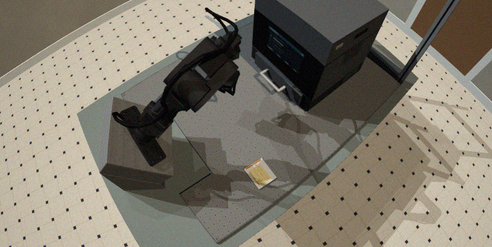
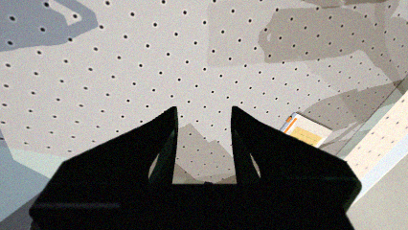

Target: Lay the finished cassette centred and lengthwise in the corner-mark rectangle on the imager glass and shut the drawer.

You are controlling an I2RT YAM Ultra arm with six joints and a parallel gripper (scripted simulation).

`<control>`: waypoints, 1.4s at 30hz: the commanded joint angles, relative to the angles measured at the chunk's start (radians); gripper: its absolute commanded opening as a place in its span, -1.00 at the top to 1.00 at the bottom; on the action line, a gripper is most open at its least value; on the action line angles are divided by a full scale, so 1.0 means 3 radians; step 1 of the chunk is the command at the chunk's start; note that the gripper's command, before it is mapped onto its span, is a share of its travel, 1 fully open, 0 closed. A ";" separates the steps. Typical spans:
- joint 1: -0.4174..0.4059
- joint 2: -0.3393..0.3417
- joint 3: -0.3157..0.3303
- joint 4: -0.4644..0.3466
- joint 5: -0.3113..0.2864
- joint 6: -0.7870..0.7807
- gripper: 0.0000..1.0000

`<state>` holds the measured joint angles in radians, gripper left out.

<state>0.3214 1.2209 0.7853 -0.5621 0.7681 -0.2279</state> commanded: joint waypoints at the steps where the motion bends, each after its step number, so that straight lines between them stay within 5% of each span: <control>1: -0.0067 0.0157 -0.0019 0.0588 0.0076 -0.0726 0.30; 11: -0.0326 0.0504 -0.0070 0.1798 -0.0046 -0.2344 0.30; 13: -0.0326 0.0504 -0.0070 0.1798 -0.0046 -0.2344 0.30; 14: -0.0374 0.0404 -0.0157 0.2113 -0.0119 -0.2630 0.30; 28: -0.0850 0.1128 -0.0113 0.3631 -0.0985 -0.4674 0.30; 30: -0.0850 0.1128 -0.0113 0.3631 -0.0985 -0.4674 0.30; 36: -0.1048 0.1267 -0.0266 0.4225 -0.1508 -0.5386 0.30; 42: -0.1060 0.1234 -0.0218 0.4380 -0.1629 -0.5437 0.30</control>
<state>-0.0055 1.6119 0.7071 0.6750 0.3355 -1.8175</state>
